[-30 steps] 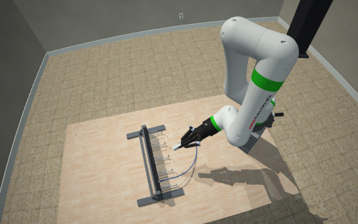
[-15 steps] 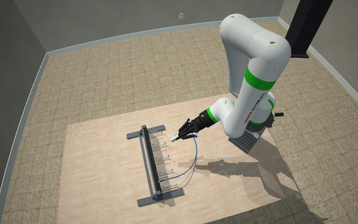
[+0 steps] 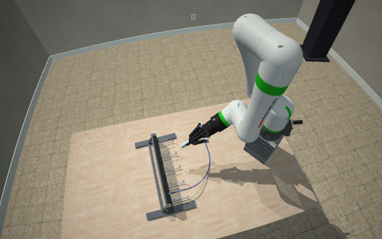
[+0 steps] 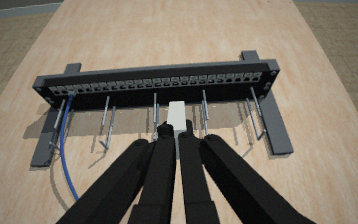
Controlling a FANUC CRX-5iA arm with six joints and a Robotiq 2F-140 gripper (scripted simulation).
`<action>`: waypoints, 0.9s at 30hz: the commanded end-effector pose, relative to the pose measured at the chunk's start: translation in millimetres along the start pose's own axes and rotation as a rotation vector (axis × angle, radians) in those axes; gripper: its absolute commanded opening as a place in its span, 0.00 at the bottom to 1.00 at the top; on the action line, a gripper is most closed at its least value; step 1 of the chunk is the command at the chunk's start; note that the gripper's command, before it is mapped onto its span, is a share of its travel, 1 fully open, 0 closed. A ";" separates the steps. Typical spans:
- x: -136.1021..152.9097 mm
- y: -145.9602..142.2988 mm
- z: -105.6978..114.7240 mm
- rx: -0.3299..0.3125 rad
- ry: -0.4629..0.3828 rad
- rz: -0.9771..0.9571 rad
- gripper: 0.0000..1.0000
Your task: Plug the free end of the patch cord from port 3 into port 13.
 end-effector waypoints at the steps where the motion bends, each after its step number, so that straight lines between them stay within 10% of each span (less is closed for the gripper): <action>1: -0.1 0.6 -3.2 -0.001 0.001 0.000 0.00; 27: -0.2 0.5 -136.1 -0.001 0.001 0.000 0.00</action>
Point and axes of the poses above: the point where the finger pads meet when closed, its own z axis back along the fingers, its own y axis across the jaws, x = y × z, the point moved 2 cm from there along z, back along the fingers, and after that the axes turned 11 degrees about z, right-handed, at the moved point
